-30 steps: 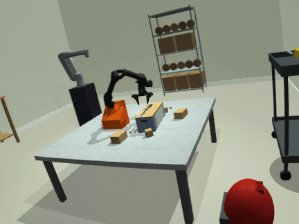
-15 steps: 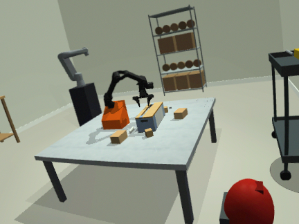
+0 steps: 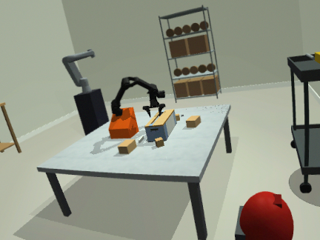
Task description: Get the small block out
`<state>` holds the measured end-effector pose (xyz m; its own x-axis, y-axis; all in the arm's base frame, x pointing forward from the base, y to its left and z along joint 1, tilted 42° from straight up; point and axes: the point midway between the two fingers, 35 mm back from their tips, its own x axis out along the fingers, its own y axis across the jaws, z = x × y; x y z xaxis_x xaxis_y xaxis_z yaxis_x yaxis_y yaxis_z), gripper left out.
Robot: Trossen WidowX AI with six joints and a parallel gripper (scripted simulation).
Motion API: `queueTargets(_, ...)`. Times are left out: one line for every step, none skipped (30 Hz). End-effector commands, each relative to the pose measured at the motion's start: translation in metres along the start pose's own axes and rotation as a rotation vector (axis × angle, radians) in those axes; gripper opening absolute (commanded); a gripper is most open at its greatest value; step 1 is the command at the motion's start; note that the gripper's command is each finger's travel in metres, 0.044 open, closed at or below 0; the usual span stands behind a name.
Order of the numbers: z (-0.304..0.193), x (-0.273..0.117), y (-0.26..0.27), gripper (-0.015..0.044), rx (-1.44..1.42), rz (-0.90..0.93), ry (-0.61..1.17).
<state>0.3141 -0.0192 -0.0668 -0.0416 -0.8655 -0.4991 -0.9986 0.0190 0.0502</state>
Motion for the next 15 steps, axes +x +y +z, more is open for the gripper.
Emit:
queueTargets(0.002, 0.009, 0.001, 0.04, -0.005, 0.003, 0.007)
queueTargets(0.003, 0.01, 0.001, 0.04, -0.005, 0.003, 0.007)
queueTargets(0.003, 0.012, 0.001, 0.04, -0.005, 0.003, 0.007)
queueTargets(0.004, 0.013, 0.001, 0.04, -0.005, 0.003, 0.007)
queueTargets(0.004, 0.015, 0.001, 0.04, -0.005, 0.003, 0.007)
queueTargets(0.005, 0.017, 0.001, 0.04, -0.005, 0.003, 0.007)
queueTargets(0.005, 0.018, 0.001, 0.04, -0.005, 0.003, 0.008)
queueTargets(0.006, 0.02, 0.002, 0.04, -0.005, 0.003, 0.008)
queueTargets(0.006, 0.021, 0.002, 0.04, -0.005, 0.003, 0.008)
queueTargets(0.007, 0.023, 0.002, 0.04, -0.005, 0.003, 0.008)
queueTargets(0.007, 0.024, 0.002, 0.04, -0.005, 0.003, 0.009)
queueTargets(0.008, 0.026, 0.002, 0.04, -0.005, 0.003, 0.009)
queueTargets(0.008, 0.027, 0.002, 0.04, -0.005, 0.004, 0.009)
queueTargets(0.009, 0.029, 0.002, 0.04, -0.005, 0.004, 0.009)
queueTargets(0.009, 0.03, 0.003, 0.04, -0.005, 0.004, 0.01)
